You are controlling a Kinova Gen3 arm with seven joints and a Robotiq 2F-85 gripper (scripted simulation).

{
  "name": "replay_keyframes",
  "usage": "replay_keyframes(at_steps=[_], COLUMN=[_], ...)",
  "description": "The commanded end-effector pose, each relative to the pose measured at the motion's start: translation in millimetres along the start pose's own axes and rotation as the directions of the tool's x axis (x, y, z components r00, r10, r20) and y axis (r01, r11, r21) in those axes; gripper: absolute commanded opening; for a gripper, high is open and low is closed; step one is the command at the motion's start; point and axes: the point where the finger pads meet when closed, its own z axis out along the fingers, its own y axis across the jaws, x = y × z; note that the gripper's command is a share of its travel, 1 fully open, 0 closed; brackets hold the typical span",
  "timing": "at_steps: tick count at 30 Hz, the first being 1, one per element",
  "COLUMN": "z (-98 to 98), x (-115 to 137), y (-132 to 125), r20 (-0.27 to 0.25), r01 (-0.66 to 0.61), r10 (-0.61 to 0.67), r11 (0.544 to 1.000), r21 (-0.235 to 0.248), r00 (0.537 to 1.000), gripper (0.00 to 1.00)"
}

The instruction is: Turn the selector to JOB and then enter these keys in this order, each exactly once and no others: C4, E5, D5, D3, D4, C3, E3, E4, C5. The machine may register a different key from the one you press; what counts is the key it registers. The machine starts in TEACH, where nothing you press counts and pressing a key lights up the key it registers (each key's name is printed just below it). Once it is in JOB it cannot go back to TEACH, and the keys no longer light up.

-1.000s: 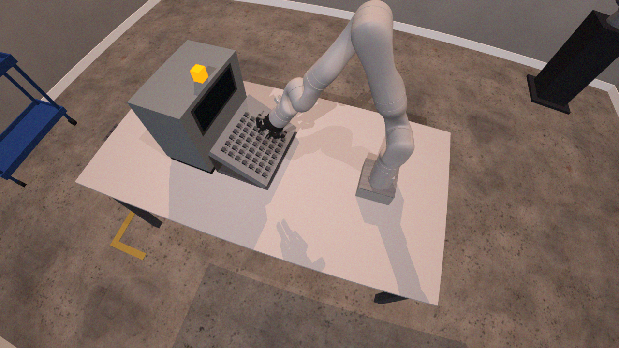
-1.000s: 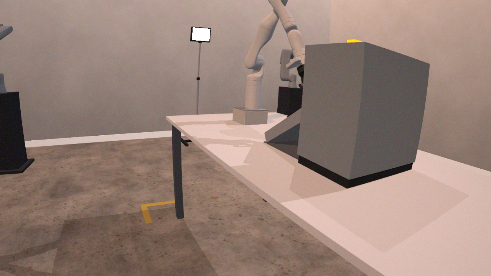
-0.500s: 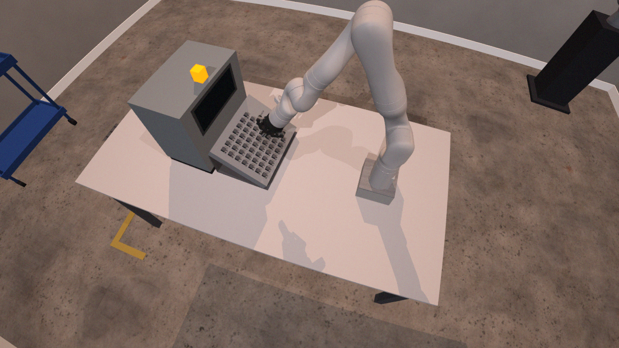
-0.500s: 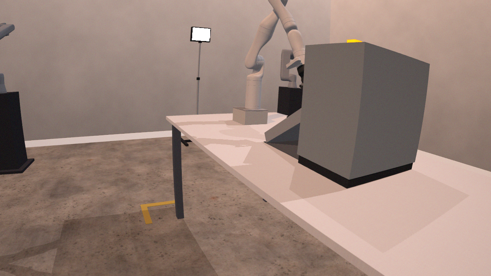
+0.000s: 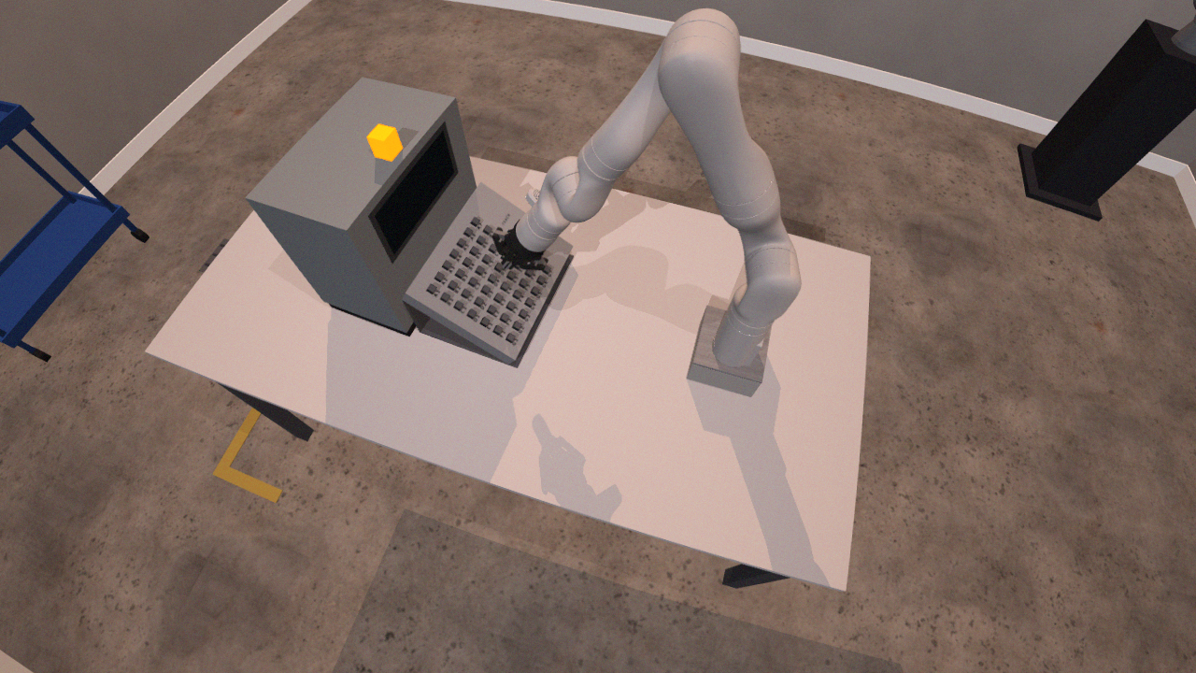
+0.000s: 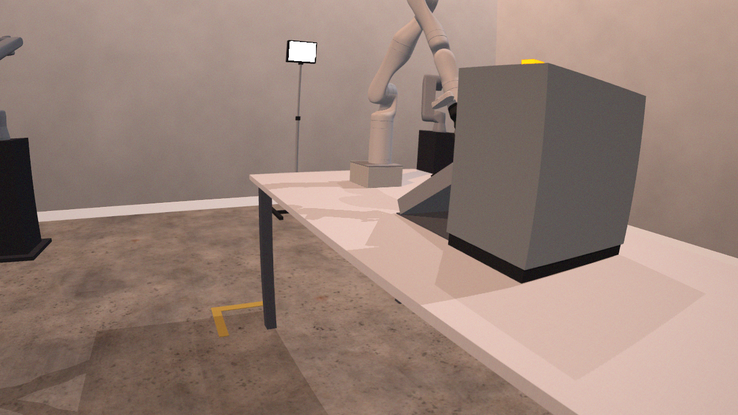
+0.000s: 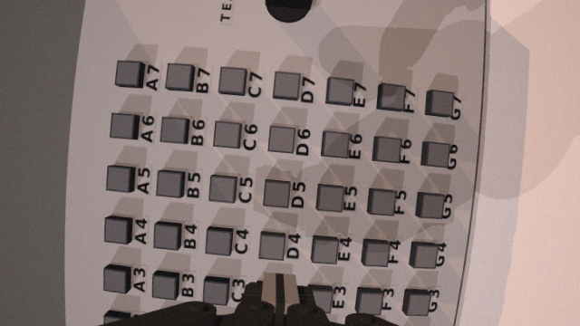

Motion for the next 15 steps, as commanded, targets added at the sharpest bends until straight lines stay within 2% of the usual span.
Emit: replay_keyframes(at_steps=[1, 5, 15], z=[28.1, 49.4, 53.0], x=[0.5, 0.5, 0.5], y=[-2.6, -2.7, -2.7], r20=[0.0, 0.0, 0.0], r01=[-0.003, -0.003, -0.002], r10=[0.003, 0.003, 0.002], r11=[1.0, 1.0, 1.0], r21=[0.007, 0.007, 0.007], r00=[1.0, 1.0, 1.0], gripper=[0.1, 0.1, 0.1])
